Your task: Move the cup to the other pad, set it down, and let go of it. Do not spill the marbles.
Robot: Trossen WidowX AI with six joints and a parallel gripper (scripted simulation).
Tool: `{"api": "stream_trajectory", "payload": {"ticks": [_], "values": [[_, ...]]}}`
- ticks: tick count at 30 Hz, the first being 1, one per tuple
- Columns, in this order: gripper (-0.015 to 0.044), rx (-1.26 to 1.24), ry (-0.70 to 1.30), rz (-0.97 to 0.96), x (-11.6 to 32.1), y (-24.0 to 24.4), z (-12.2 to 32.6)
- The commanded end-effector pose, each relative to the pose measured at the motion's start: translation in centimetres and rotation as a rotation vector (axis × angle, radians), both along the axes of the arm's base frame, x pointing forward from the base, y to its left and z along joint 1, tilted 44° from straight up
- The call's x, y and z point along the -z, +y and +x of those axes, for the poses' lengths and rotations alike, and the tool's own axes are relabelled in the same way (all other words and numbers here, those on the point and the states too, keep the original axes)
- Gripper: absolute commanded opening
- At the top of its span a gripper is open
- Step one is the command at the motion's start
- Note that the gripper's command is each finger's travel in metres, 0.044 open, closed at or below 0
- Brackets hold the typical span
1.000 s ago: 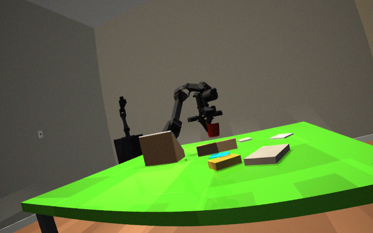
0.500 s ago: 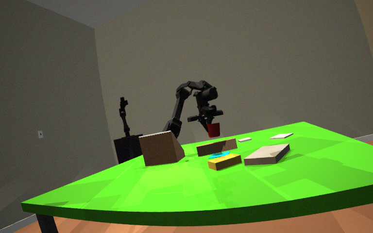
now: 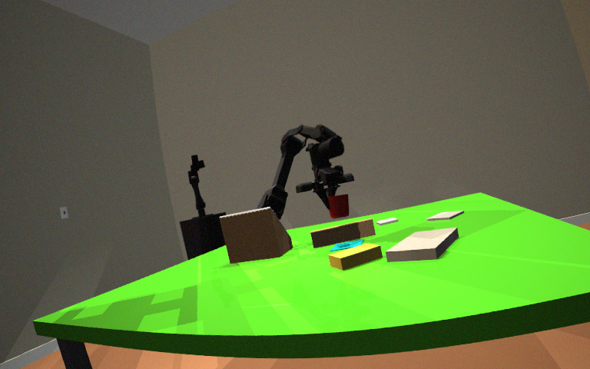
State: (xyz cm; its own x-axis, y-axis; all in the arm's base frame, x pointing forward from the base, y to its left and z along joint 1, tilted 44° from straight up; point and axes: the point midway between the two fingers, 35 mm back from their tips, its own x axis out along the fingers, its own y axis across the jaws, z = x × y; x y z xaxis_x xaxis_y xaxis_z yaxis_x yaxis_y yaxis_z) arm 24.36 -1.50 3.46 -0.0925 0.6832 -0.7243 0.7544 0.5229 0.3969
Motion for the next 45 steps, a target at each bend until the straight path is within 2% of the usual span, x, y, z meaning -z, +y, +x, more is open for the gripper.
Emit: {"api": "stream_trajectory", "payload": {"ticks": [1,28,45], "values": [[0.0,-0.004,-0.001,-0.005,0.6,-0.6,0.3],[0.0,-0.004,-0.003,-0.007,4.1,-4.3,1.9],[0.0,-0.004,-0.003,-0.007,5.7,-2.9,1.8]]}}
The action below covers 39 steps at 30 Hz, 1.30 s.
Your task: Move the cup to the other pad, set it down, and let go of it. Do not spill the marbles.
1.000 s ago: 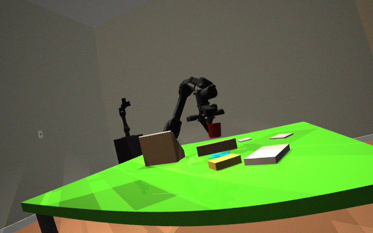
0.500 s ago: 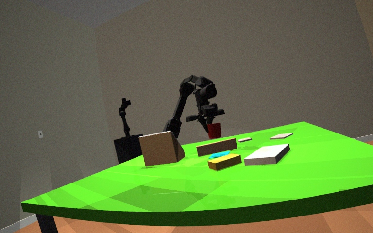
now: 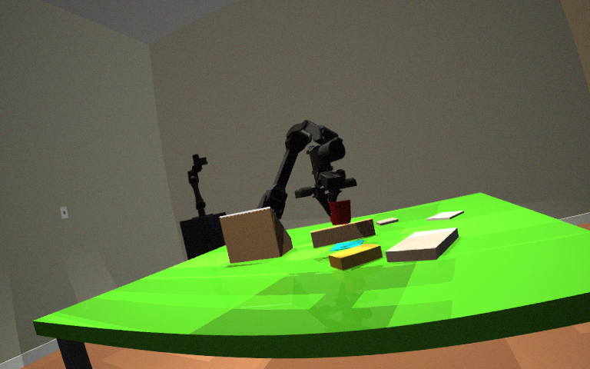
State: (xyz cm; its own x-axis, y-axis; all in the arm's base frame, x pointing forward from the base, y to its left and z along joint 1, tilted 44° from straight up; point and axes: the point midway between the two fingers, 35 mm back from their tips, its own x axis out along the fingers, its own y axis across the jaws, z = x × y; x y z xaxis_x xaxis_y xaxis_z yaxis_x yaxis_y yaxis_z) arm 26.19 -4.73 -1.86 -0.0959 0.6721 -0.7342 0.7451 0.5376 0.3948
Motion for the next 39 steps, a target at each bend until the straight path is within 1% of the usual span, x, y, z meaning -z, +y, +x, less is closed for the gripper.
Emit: {"api": "stream_trajectory", "payload": {"ticks": [1,35,39], "values": [[0.0,0.008,0.004,0.007,0.4,0.4,0.0],[0.0,0.008,0.003,0.01,4.6,4.1,-0.6],[0.0,-0.001,-0.002,0.002,4.6,4.0,-0.5]]}}
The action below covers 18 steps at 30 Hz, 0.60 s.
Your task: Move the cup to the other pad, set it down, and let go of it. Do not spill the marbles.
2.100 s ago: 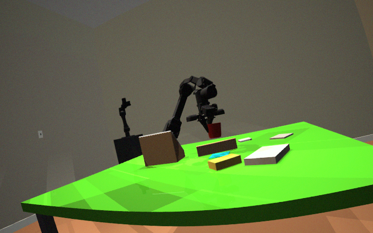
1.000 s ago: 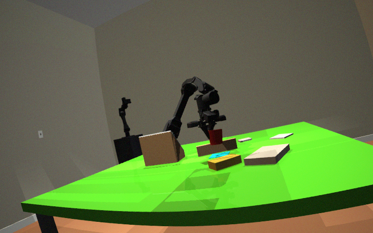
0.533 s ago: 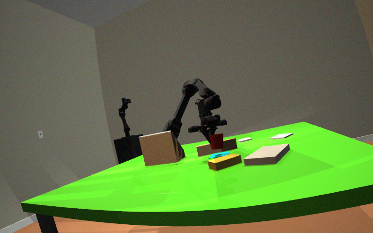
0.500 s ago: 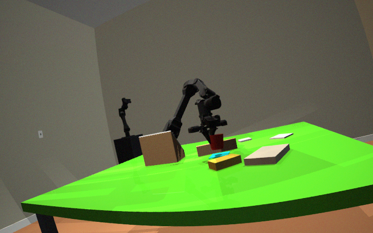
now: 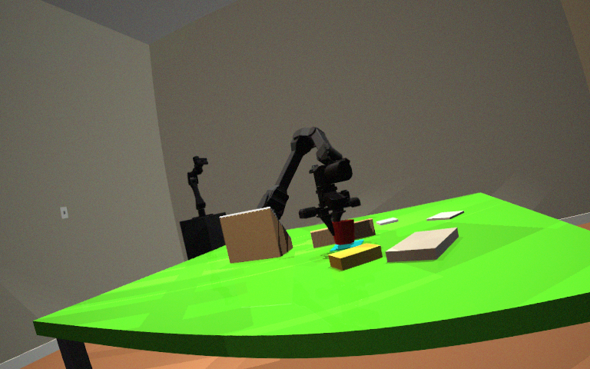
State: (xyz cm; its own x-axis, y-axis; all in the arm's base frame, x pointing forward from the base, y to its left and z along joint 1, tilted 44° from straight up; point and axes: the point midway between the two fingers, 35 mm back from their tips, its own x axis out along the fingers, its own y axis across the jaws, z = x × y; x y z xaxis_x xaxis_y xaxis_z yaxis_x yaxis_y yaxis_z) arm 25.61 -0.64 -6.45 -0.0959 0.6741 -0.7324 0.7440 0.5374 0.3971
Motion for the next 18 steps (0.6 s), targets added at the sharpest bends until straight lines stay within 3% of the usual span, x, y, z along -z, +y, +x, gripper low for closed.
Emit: {"api": "stream_trajectory", "payload": {"ticks": [1,11,16,18], "values": [[0.0,0.001,-0.001,0.0,-0.04,-0.05,0.03],[0.0,0.001,-0.001,0.0,-0.04,-0.05,0.03],[0.0128,0.001,-0.001,0.0,-0.04,-0.05,0.03],[0.0128,0.001,-0.001,0.0,-0.04,-0.05,0.03]]}}
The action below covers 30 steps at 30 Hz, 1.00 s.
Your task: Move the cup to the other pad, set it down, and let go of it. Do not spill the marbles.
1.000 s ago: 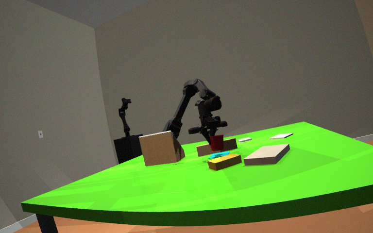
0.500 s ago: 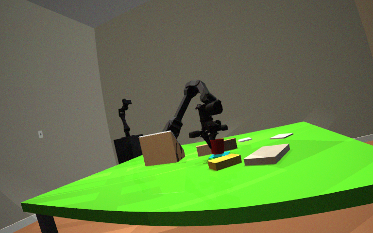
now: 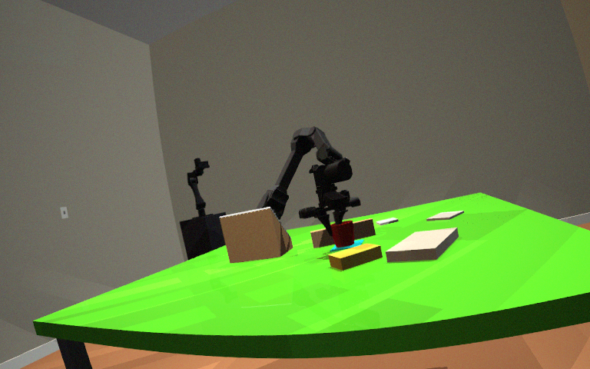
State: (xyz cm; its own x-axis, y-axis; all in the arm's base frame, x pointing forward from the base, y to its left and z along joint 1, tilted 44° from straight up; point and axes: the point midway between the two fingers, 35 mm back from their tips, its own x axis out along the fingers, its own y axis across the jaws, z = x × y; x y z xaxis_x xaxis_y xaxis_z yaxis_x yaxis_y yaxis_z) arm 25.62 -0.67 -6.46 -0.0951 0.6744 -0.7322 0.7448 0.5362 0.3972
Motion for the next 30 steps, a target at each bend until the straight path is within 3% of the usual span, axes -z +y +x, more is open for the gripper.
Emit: {"api": "stream_trajectory", "payload": {"ticks": [1,30], "values": [[0.0128,-0.001,-0.001,-0.001,0.0,0.0,0.0],[0.0128,0.006,0.004,0.003,-3.1,-3.0,0.4]]}}
